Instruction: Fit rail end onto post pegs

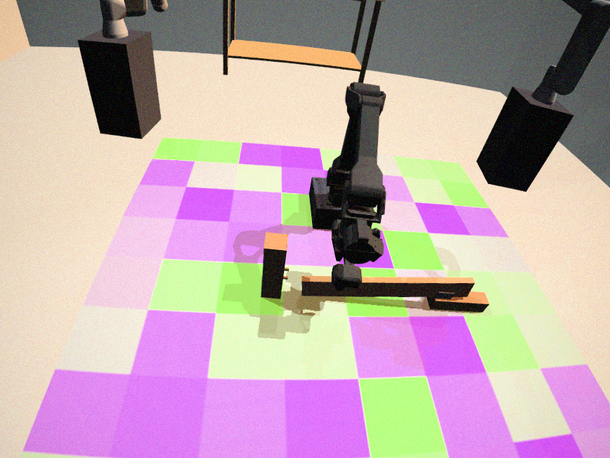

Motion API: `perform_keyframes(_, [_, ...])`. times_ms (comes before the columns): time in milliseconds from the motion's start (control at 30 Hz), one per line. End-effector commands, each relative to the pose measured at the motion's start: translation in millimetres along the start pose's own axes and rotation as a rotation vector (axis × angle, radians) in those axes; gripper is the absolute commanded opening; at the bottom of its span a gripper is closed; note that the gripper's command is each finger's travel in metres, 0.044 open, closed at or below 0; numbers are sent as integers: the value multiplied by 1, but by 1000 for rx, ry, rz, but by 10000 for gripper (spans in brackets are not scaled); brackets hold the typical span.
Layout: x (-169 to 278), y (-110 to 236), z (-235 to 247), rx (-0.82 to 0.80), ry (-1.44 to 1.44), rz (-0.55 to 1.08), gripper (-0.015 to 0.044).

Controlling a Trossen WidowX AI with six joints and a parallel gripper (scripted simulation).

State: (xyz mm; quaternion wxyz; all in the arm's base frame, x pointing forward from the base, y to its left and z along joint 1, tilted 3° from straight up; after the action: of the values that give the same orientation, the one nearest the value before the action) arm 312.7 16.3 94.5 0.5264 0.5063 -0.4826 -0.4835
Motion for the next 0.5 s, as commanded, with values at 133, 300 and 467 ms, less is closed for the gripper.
perform_keyframes(133, [1,-3,2,-9,40,-3,440])
perform_keyframes(300, [1,-11,2,-9,40,-3,440])
perform_keyframes(467, [1,-19,1,-9,40,-3,440])
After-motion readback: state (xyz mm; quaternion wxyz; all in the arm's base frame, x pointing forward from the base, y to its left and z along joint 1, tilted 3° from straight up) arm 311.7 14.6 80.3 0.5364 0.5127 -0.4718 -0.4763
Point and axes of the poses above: the point midway between the two fingers, 35 mm back from their tips, its own y axis back along the fingers, its own z axis across the jaws, x = y × z, the point moved 6 cm from there along y, back along the fingers, and after that the axes turned 1 degree about y, right-handed, at the moved point
